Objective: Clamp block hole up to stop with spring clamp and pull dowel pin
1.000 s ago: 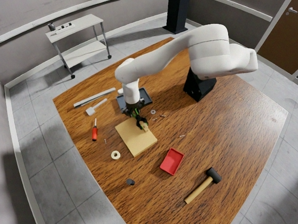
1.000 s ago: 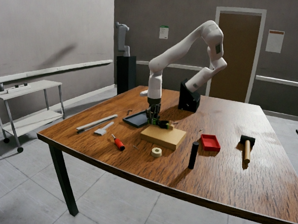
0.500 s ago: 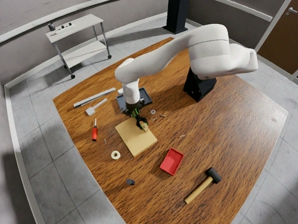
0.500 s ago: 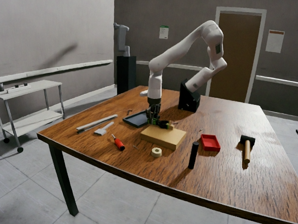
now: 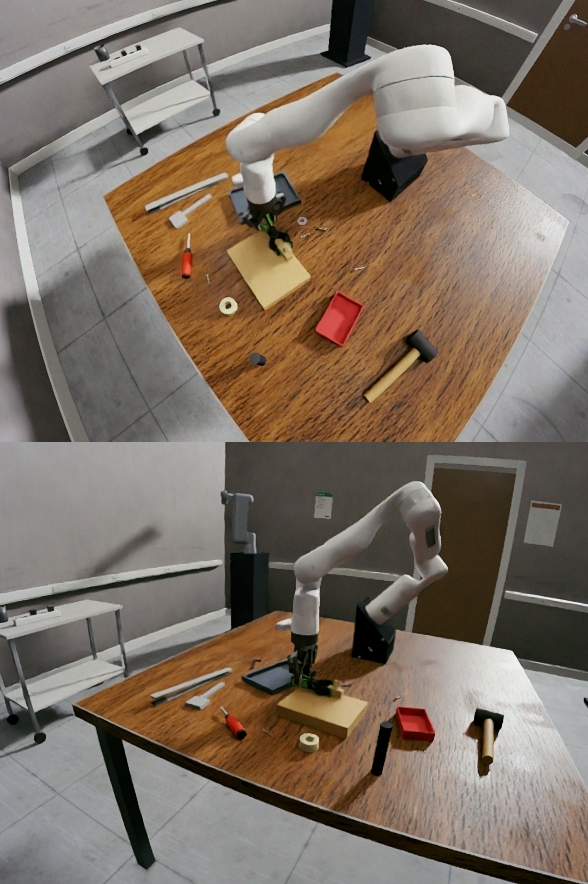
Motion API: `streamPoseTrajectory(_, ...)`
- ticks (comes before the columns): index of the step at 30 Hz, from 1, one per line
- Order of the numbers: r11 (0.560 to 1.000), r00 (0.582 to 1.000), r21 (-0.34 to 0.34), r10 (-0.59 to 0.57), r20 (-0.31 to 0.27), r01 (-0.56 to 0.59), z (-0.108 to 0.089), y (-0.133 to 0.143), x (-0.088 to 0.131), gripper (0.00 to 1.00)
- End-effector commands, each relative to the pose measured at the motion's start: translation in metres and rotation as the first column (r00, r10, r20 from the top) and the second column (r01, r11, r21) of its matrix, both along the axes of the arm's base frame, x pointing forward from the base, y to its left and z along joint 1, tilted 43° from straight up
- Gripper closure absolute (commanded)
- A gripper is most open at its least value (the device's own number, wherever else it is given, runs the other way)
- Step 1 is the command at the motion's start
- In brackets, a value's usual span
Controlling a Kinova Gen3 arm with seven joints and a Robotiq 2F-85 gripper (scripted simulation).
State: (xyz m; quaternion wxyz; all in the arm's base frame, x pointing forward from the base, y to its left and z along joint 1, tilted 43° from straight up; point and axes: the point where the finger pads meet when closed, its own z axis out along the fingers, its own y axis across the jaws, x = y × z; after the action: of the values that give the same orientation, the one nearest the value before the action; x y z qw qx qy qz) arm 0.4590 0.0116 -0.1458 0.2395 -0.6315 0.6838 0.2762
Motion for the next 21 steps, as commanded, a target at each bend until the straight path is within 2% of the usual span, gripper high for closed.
streamPoseTrajectory(1,1.0,1.0,-0.001,-0.001,0.001,0.001,0.003,-0.004,0.001,0.46)
streamPoseTrajectory(21,1.0,1.0,-0.001,-0.001,0.001,0.001,0.033,-0.031,0.001,0.46)
